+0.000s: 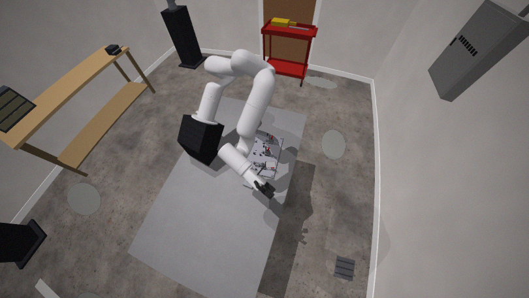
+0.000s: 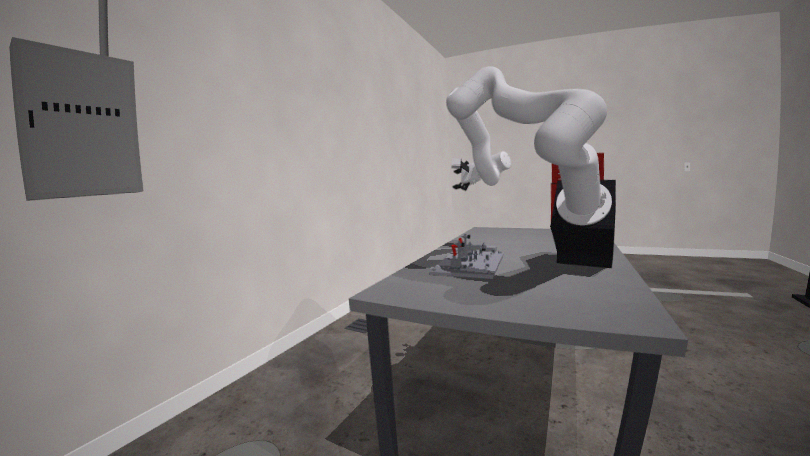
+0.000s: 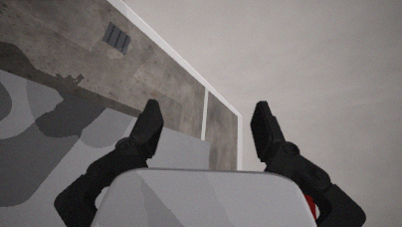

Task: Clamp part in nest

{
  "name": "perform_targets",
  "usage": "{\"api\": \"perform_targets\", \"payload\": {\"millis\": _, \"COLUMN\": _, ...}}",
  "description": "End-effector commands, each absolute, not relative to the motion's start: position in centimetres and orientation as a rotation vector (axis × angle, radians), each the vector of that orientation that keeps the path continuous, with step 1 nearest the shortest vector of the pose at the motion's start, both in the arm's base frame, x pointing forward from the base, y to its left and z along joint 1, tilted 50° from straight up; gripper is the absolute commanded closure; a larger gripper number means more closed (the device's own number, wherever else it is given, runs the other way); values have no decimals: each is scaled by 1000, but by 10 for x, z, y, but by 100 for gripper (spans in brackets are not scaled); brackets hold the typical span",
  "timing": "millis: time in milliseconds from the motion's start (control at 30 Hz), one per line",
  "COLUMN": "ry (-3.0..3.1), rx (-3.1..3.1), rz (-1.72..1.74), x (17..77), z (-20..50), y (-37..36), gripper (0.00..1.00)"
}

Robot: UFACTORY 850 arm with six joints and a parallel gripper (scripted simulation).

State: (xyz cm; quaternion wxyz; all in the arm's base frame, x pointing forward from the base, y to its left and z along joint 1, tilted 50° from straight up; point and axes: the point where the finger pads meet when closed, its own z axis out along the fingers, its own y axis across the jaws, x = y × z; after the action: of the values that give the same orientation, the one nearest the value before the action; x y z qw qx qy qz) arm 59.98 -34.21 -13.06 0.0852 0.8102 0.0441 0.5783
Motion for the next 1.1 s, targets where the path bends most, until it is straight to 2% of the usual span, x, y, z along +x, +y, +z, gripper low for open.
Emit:
{"api": "perform_targets", "payload": {"millis": 0, "ry": 131, "rx": 2413, "rz": 1725, "x": 600, "z": -130, "y": -343, "gripper": 0}}
{"api": "perform_targets", "payload": {"millis": 633, "ry": 131, "rx": 2424, "rz": 1731, "x": 601, "z": -129, "y": -340, "gripper": 0}}
{"api": "perform_targets", "payload": {"millis": 1067, "ry": 127, "rx": 2763, "rz": 1815, "x": 601, "z": -98, "y": -256, "gripper": 0}}
